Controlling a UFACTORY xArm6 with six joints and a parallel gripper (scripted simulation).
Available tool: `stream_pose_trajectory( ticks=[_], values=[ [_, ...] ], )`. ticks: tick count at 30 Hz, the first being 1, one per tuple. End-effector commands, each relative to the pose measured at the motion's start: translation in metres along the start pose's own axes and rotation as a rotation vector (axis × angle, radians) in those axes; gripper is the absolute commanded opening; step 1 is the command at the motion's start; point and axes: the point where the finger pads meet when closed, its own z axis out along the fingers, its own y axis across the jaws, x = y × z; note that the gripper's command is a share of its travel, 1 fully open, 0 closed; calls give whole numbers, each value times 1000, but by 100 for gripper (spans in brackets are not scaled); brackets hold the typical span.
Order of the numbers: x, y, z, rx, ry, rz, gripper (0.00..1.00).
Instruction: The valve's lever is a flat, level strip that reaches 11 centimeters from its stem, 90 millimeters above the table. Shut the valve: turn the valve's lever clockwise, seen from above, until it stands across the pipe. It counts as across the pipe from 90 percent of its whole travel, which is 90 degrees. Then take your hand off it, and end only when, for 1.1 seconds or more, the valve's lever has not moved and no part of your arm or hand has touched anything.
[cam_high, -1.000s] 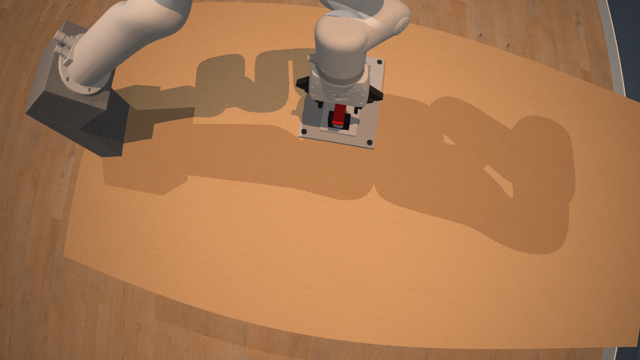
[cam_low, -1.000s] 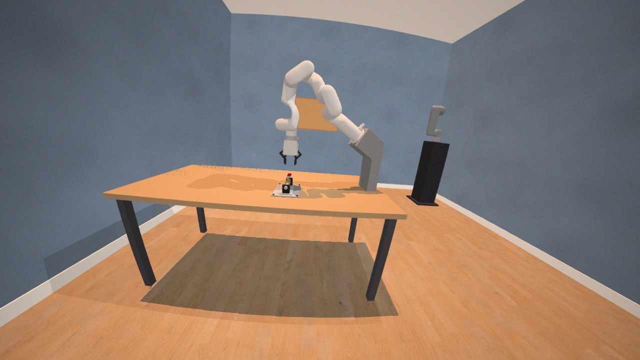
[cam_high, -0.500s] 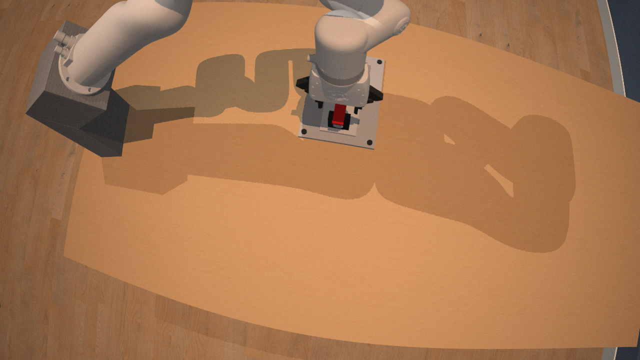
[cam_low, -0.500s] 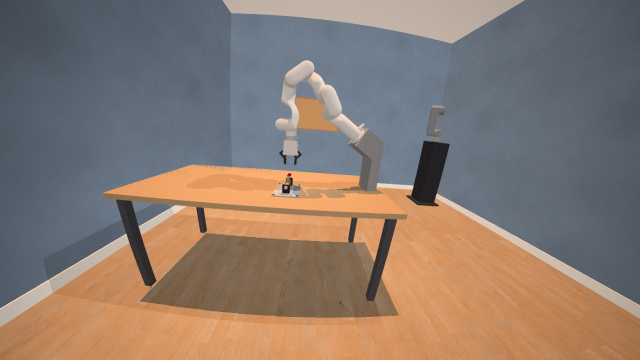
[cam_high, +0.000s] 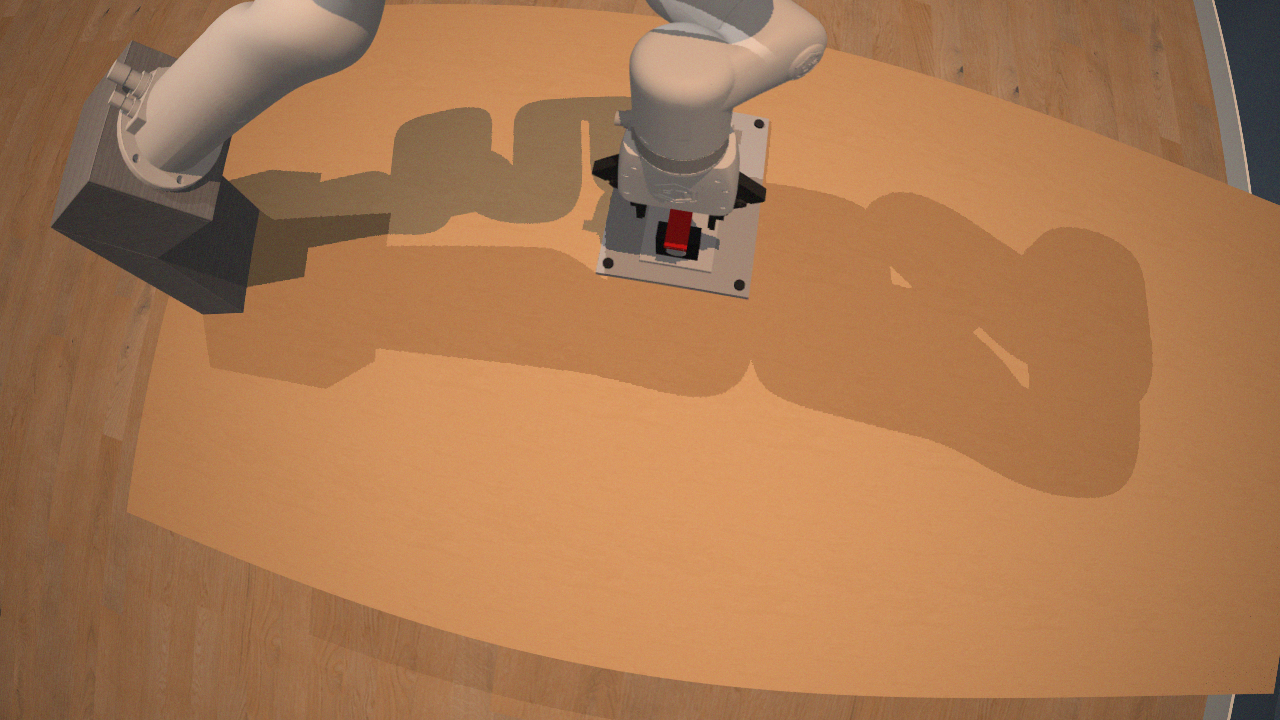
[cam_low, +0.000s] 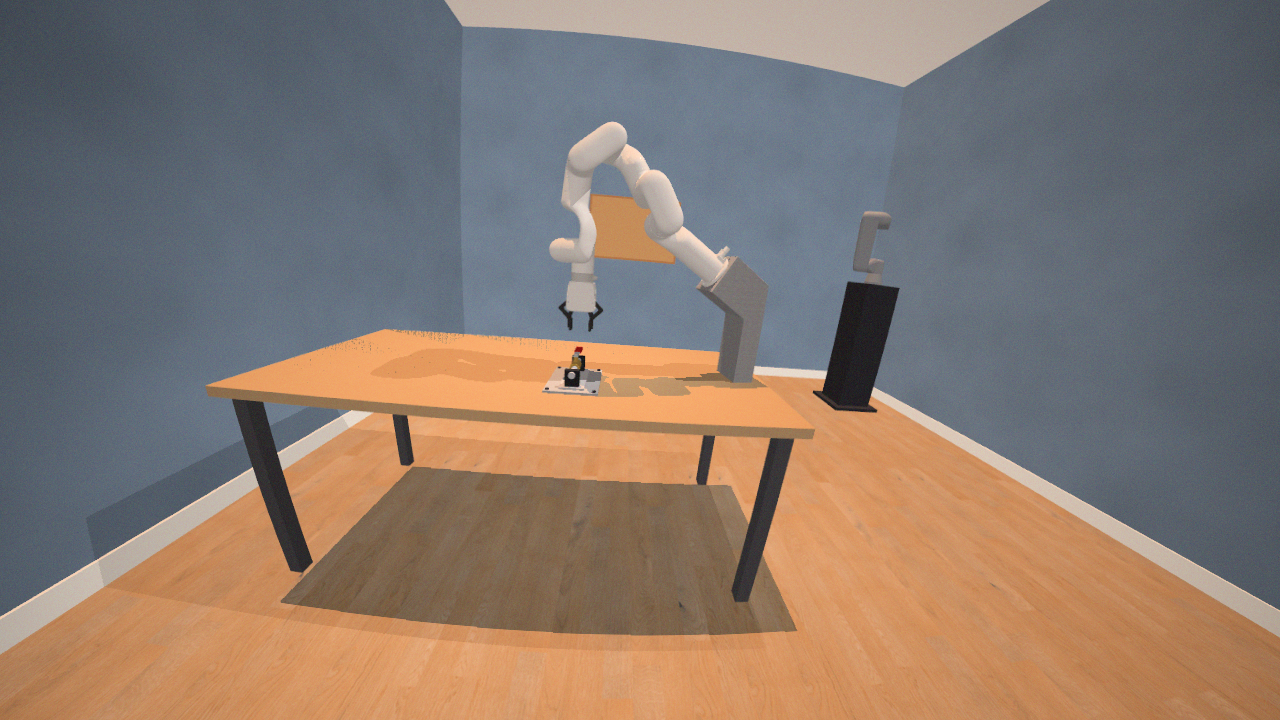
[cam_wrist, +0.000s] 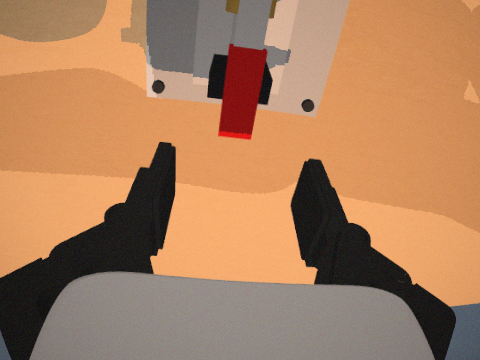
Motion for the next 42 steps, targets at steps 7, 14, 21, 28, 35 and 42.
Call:
stream_pose_trajectory(
  ticks=[7,14,21,28,35,42],
  values=[
    [0,1,8,-2,0,0,68],
    [0,1,19,-2,0,0,68],
    [0,1,32,-2,0,0,68],
    [0,1,43,-2,0,0,68],
    [0,1,52,-2,0,0,68],
    [0,1,54,-2,0,0,68]
  ],
)
